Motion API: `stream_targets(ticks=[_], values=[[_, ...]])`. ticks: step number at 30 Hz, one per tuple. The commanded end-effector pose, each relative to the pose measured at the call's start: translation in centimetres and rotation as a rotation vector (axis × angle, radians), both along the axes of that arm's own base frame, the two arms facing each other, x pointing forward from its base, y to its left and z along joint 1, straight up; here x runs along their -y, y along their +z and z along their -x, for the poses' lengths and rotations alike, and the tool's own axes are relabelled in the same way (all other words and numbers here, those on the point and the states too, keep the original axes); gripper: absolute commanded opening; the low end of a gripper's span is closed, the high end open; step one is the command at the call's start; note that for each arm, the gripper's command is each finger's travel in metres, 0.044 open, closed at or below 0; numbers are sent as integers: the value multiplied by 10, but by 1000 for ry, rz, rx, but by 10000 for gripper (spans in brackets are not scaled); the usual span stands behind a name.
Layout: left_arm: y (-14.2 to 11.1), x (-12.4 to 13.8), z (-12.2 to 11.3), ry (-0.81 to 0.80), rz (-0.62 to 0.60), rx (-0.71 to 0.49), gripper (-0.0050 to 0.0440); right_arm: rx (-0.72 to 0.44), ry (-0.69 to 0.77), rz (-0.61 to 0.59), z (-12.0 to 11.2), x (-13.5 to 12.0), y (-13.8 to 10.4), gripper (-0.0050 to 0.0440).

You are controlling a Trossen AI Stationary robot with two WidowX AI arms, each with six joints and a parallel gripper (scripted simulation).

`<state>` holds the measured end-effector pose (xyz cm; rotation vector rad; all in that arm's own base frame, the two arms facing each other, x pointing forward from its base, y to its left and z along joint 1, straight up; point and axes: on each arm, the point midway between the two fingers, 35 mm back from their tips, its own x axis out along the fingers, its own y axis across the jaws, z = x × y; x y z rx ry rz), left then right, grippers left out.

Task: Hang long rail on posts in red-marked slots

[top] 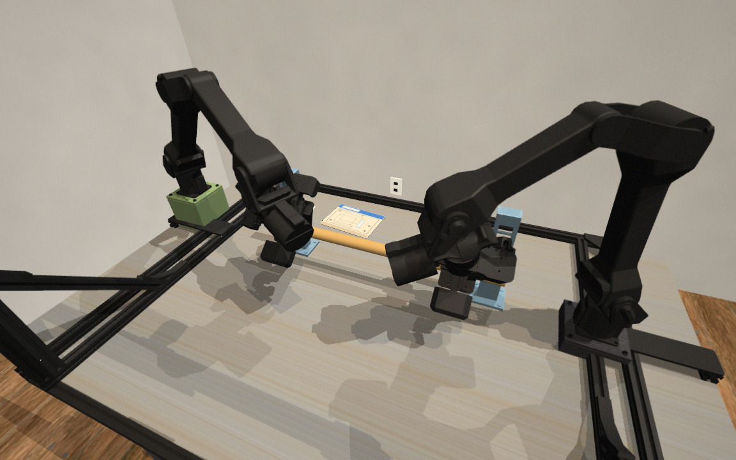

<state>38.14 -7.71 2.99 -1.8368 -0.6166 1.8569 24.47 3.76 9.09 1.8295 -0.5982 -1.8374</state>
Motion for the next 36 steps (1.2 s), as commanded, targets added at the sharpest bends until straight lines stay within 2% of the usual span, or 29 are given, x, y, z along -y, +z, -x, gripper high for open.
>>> stream_targets(ticks=[1,36], values=[[4,-5,0,-3,-8,-1,0,1,-3,0,0,4,3,0],[4,-15,0,-2,-7,-1,0,1,-2,-1,0,15,3,0]])
